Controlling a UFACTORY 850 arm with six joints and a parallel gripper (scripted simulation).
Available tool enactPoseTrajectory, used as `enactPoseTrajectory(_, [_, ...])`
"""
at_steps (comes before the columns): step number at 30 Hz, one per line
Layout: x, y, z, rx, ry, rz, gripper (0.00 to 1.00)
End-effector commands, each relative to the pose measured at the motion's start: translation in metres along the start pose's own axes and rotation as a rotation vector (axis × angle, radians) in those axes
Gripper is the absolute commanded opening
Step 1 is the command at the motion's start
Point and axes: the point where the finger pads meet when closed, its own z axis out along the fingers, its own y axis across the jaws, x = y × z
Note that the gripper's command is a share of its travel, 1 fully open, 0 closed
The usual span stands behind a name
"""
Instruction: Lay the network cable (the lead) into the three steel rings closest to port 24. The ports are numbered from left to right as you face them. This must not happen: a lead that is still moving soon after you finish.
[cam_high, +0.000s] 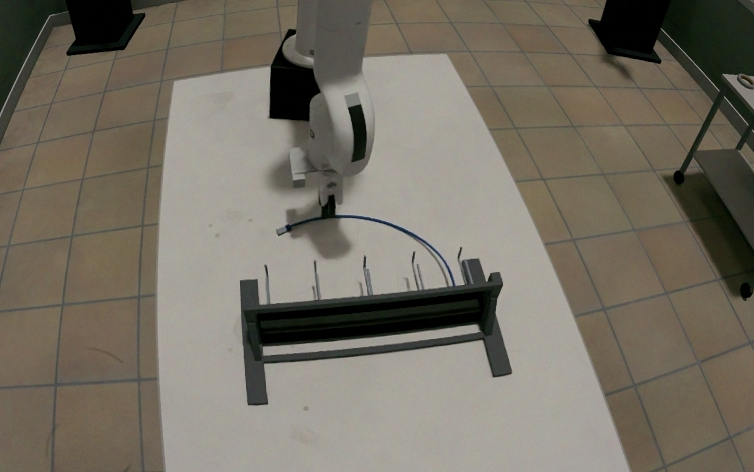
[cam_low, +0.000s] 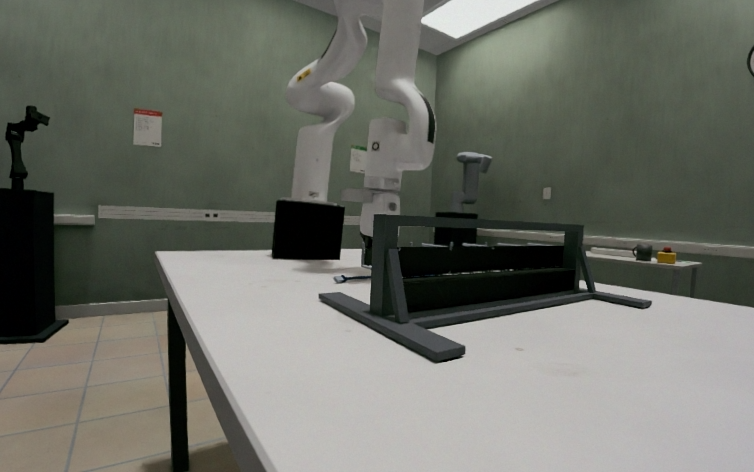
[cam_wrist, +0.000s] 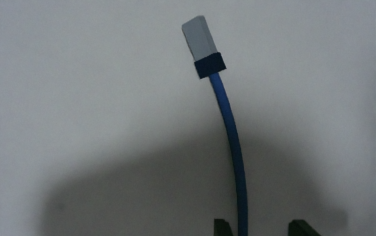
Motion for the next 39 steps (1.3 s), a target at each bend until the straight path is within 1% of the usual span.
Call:
enactPoseTrajectory(1, [-0.0001,-0.0017,0.0078,0.075,-0.015,-0.001,0.35])
enactPoseTrajectory(9, [-0.0002,-0.0021,0.0145,0.075,-0.015,-0.001,0.35])
enactPoseTrajectory(39, [-0.0004,-0.0033,0.0145,0.075,-0.015,-0.001,0.35])
